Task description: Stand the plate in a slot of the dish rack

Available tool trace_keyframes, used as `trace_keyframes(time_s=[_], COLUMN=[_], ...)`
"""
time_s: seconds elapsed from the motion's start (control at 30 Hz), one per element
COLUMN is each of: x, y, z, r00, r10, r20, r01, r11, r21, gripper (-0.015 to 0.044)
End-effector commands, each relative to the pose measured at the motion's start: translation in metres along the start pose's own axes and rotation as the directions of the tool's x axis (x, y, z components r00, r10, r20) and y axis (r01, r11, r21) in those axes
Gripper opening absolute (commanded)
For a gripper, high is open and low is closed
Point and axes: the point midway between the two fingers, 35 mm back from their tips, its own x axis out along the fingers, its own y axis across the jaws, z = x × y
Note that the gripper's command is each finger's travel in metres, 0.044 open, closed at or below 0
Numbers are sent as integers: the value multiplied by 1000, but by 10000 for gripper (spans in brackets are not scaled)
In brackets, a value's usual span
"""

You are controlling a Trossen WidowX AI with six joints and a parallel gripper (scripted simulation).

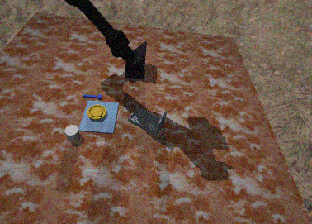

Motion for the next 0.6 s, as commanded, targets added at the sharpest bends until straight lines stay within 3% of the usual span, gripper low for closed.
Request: trace_keyframes(time_s=[0.0, 0.57], x=[12, 40], y=[-4, -2], z=[-30, -130], r00=[996, 945], r10=[6, 74], r20=[-89, -318], r01=[4, 67], r11=[994, 908], r21=[108, 412], gripper=[400, 400])
